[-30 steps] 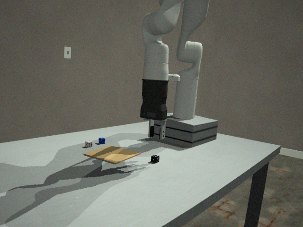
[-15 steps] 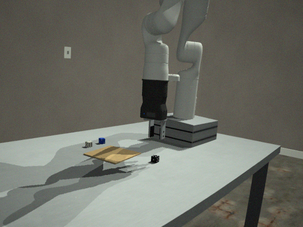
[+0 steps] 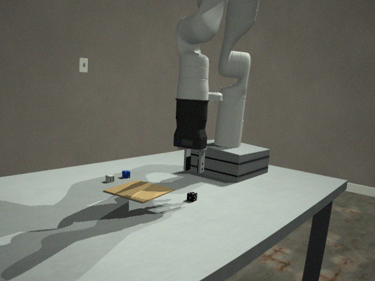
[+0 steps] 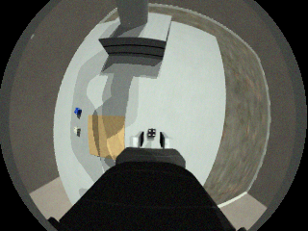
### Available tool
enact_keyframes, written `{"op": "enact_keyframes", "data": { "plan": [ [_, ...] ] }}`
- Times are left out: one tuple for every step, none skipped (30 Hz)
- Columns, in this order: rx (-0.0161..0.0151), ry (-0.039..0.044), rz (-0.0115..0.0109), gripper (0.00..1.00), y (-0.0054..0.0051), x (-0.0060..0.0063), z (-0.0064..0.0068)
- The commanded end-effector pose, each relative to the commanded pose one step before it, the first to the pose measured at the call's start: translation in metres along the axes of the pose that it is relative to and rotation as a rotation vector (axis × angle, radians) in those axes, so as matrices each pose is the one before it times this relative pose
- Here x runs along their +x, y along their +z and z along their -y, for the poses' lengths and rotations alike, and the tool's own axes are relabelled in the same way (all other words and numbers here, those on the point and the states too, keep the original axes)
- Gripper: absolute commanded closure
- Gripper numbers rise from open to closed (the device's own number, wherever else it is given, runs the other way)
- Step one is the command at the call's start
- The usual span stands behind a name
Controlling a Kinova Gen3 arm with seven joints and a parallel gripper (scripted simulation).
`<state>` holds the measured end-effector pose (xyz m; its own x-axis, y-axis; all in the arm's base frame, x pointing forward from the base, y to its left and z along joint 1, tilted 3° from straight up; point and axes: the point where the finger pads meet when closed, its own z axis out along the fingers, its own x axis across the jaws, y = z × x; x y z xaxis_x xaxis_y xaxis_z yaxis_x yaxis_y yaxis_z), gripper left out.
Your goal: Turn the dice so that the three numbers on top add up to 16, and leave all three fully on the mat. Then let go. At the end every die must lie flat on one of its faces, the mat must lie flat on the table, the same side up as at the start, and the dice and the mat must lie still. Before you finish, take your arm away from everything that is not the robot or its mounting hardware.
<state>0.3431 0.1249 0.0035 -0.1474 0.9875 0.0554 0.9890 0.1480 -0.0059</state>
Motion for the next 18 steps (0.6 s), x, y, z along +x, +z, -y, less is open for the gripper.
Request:
{"op": "enact_keyframes", "data": {
  "plan": [
    [-0.00058,0.00080,-0.00002,0.30,0.00046,-0.00033,-0.00026],
    [-0.00001,-0.00002,-0.00001,0.30,0.00063,0.00000,0.00000],
    [-0.00001,-0.00001,-0.00001,0.30,0.00071,0.00000,0.00000],
    [0.00000,-0.00001,-0.00001,0.30,0.00079,-0.00001,0.00001],
    [-0.00001,-0.00001,-0.00001,0.30,0.00088,0.00000,0.00000],
    [0.00000,-0.00001,0.00000,0.30,0.00097,0.00000,0.00000],
    [0.00000,0.00000,0.00000,0.30,0.00105,0.00000,0.00000],
    [0.00000,0.00001,0.00000,0.30,0.00112,-0.00001,0.00000],
    [0.00000,0.00001,0.00000,0.30,0.00120,-0.00001,0.00001],
    [-0.00001,-0.00001,0.00000,0.30,0.00127,0.00000,-0.00001],
    [0.00000,0.00000,0.00000,0.30,0.00133,0.00000,0.00000],
    [0.00001,0.00001,0.00000,0.30,0.00139,-0.00001,0.00001],
    [0.00000,0.00000,0.00000,0.30,0.00144,0.00000,0.00000],
    [0.00000,-0.00001,0.00000,0.30,0.00149,0.00000,0.00000],
    [0.00000,0.00001,0.00000,0.30,0.00153,-0.00001,0.00000],
    [0.00000,0.00000,0.00000,0.30,0.00000,0.00000,0.00000],
    [0.00000,0.00000,0.00000,0.30,0.00000,0.00000,0.00000],
    [0.00000,0.00000,0.00000,0.30,0.00157,-0.00001,0.00000]
  ]
}}
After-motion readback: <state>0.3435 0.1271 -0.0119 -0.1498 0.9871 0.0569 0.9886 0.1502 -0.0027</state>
